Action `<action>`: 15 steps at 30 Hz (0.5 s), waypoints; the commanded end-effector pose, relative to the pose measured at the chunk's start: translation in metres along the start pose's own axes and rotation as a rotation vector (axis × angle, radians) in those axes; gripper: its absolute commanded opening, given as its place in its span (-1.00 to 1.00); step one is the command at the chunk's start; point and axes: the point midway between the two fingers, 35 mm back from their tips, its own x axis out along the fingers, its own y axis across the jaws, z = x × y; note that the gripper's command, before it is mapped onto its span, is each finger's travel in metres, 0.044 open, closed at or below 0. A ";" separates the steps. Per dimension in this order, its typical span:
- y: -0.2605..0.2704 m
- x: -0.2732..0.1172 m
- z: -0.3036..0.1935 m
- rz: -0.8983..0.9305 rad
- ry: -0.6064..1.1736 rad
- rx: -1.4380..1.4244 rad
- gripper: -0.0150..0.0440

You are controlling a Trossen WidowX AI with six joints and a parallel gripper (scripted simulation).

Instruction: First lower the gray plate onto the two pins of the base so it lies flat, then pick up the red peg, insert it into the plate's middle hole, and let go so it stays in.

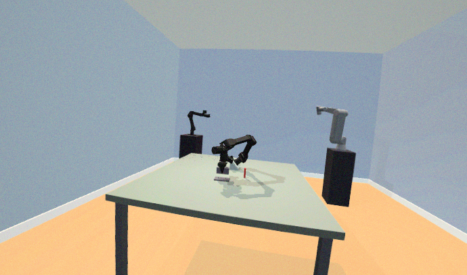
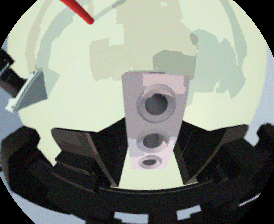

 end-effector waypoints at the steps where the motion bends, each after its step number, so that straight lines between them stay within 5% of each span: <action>1: 0.001 -0.001 -0.002 0.001 0.004 -0.001 -0.49; 15: 0.002 0.008 -0.004 0.000 0.004 -0.001 -0.49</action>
